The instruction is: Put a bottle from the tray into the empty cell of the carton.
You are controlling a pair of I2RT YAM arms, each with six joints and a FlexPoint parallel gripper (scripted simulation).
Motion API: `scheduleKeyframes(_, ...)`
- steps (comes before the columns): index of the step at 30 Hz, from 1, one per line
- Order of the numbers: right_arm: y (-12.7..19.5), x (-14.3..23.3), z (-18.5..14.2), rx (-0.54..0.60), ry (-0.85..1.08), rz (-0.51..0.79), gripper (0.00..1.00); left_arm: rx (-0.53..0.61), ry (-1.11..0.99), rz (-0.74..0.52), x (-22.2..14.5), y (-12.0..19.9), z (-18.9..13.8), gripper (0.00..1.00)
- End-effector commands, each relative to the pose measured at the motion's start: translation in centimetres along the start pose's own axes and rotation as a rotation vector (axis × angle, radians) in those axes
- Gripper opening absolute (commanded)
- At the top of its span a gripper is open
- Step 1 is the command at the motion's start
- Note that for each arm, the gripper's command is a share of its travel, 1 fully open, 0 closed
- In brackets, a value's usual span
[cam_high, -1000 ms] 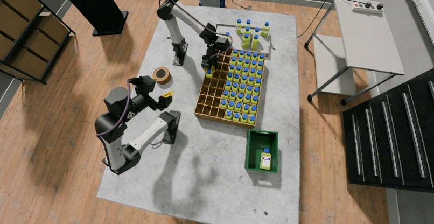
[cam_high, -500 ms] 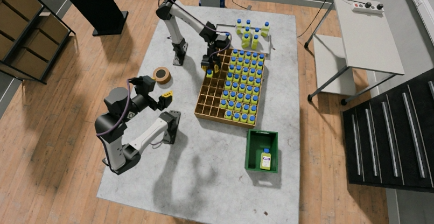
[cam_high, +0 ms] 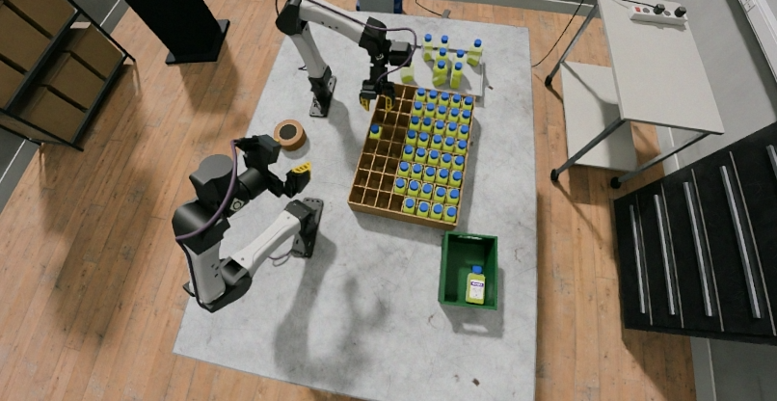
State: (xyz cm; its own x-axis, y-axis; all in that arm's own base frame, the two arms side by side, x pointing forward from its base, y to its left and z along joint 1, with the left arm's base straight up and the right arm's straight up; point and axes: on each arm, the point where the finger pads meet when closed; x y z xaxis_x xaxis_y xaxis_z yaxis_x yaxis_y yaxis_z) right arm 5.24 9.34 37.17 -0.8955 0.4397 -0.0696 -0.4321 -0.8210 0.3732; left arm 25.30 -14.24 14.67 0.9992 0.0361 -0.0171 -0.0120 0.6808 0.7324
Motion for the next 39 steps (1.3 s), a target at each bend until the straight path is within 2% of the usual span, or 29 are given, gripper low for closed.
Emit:
scheduleKeyframes(1,0.3,-0.1,1.0,-0.044,0.0,-0.005,1.0,0.069,0.073,0.019,-1.2,2.1,1.2,0.62)
scheduleKeyframes(2,0.3,-0.1,1.0,-0.044,0.0,-0.005,1.0,0.094,0.109,0.032,-1.7,2.5,1.5,0.62)
scheduleKeyframes(6,-0.2,-0.4,1.1,-0.028,-0.034,-0.022,0.56,0.17,0.237,0.108,-3.6,4.4,2.8,0.62)
scheduleKeyframes(7,-0.5,-0.5,1.3,-0.022,-0.049,-0.026,0.51,0.187,0.274,0.14,-4.3,5.1,3.3,0.62)
scheduleKeyframes(10,-1.5,-0.8,1.7,0.005,-0.111,-0.048,0.51,0.203,0.373,0.263,-6.9,7.8,4.9,0.62)
scheduleKeyframes(12,-1.5,-0.8,1.7,0.005,-0.111,-0.048,0.51,0.203,0.373,0.263,-6.9,7.8,4.9,0.62)
scheduleKeyframes(13,-2.1,-1.0,1.8,0.02,-0.138,-0.06,0.51,0.2,0.406,0.302,-7.8,8.7,5.3,0.62)
scheduleKeyframes(20,-8.7,-2.0,2.4,0.169,-0.397,-0.203,0.51,0.046,0.559,0.532,-13.7,14.8,6.6,0.62)
scheduleKeyframes(27,-17.7,-1.4,0.7,0.344,-0.581,-0.418,0.51,-0.104,0.548,0.587,-16.8,17.5,6.8,0.62)
scheduleKeyframes(29,-17.7,-1.4,0.7,0.344,-0.581,-0.418,0.51,-0.104,0.548,0.587,-16.8,17.5,6.8,0.62)
scheduleKeyframes(34,-22.9,-0.6,-1.1,0.383,-0.678,-0.568,0.51,-0.139,0.591,0.622,-18.1,18.4,6.1,0.62)
scheduleKeyframes(39,-28.0,0.8,-4.3,0.409,-0.713,-0.725,0.51,-0.185,0.616,0.638,-18.8,19.3,5.8,0.62)
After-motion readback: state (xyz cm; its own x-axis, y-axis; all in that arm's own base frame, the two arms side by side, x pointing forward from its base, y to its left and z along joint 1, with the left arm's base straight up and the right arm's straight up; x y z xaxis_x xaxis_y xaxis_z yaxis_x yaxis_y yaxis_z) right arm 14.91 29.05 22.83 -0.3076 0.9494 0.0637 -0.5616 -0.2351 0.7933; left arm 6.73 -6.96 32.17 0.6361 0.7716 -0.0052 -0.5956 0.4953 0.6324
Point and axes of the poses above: on each arm, the point where the finger pads meet when closed, its own y axis back along the fingers, its own x axis across the jaws, z = x × y, and after that the axes turned 5 degrees about y, right-handed
